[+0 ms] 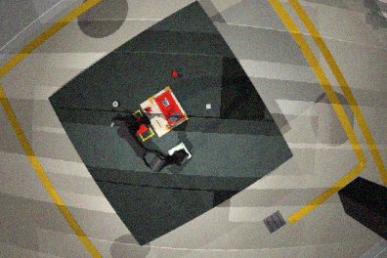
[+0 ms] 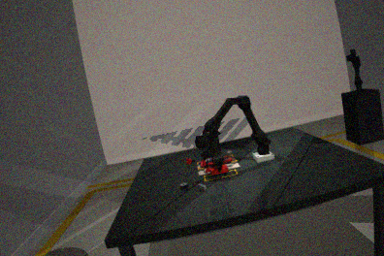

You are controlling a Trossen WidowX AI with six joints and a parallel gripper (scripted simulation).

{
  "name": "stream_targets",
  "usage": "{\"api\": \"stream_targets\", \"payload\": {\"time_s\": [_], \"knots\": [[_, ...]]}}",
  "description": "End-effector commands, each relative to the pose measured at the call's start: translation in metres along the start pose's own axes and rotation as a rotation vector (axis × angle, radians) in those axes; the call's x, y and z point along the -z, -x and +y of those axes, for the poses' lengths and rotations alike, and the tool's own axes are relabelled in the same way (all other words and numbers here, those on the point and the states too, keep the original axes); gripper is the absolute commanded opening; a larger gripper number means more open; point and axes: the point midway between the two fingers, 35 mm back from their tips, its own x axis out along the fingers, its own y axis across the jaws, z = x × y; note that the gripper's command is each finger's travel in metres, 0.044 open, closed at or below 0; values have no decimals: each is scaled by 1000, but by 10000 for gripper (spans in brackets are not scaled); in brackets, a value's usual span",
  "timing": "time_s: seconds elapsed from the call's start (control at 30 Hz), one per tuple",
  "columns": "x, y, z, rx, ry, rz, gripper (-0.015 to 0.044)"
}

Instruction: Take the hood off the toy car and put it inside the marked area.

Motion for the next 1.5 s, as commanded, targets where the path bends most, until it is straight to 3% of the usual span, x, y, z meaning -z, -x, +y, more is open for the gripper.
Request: {"api": "stream_targets", "payload": {"time_s": [0.0,1.43,1.47], "knots": [[2,-2,0,-3,-5,7,0],[2,-22,0,-3,-5,7,0],[0,-20,0,0,0,0,26]]}}
